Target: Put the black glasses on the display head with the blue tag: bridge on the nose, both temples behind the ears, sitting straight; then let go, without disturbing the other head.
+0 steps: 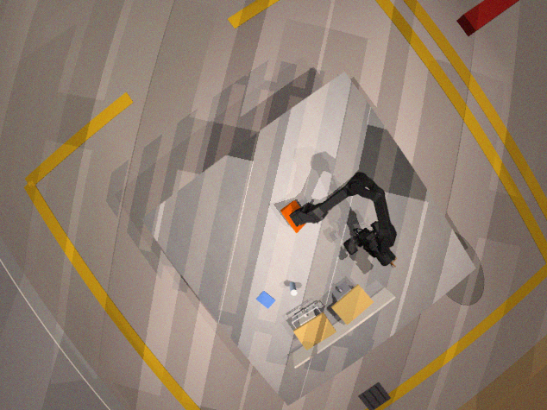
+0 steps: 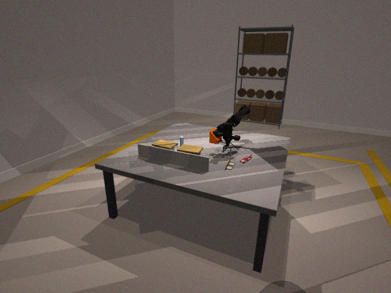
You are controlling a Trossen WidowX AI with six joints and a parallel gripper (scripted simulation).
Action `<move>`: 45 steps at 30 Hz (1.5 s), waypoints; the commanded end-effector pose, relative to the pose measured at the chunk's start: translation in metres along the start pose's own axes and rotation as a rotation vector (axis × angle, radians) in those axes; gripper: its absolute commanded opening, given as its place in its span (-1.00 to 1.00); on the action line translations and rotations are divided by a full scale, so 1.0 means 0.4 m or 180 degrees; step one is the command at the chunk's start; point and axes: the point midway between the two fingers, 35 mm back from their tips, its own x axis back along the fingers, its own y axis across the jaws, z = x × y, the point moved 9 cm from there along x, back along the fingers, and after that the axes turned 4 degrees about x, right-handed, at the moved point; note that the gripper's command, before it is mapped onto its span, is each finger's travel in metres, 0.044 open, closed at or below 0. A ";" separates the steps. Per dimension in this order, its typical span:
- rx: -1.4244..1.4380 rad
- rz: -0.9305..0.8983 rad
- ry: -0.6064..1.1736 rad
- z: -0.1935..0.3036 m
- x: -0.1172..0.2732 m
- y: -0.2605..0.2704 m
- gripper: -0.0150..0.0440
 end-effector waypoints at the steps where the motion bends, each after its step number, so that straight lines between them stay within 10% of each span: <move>1: -0.0009 -0.0021 -0.0006 0.006 -0.028 0.001 -0.49; 45: -0.0013 -0.0019 -0.0001 0.062 -0.031 -0.041 -0.49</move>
